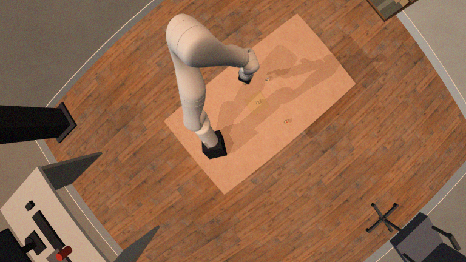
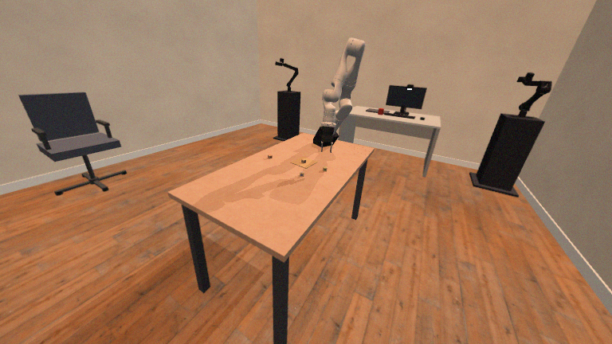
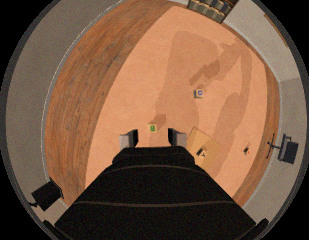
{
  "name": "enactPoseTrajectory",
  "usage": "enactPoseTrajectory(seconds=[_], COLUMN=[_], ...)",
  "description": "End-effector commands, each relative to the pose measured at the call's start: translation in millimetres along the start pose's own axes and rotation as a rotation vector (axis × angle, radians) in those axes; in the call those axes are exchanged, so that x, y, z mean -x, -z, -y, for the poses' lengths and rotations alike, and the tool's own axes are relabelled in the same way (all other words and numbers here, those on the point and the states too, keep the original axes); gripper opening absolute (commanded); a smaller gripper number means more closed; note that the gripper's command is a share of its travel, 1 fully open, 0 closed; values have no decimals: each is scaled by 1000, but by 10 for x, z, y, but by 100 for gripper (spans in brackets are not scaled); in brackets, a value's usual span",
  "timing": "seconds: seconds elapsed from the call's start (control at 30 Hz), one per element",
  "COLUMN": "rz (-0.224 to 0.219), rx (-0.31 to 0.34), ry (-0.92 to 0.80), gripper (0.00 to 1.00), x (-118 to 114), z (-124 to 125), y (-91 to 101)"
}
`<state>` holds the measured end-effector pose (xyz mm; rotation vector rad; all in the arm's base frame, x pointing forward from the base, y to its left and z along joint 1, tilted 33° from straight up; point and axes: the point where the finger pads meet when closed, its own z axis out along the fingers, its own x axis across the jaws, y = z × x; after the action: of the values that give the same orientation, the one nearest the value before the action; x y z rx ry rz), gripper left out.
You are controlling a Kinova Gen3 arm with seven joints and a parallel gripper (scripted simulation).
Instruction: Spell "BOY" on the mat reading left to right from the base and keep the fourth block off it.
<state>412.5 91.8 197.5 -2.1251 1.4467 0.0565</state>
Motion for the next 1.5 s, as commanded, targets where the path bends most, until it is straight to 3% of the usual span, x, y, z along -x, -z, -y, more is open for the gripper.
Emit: enactPoseTrajectory(seconds=[0.0,0.83,1.47], rz=[0,6,10], rx=[0,5,14], ry=[-13,-300,-712], gripper=[100,100,100], x=[0,-77,-178], z=[3,-5,-48], y=[-3,-40,-93])
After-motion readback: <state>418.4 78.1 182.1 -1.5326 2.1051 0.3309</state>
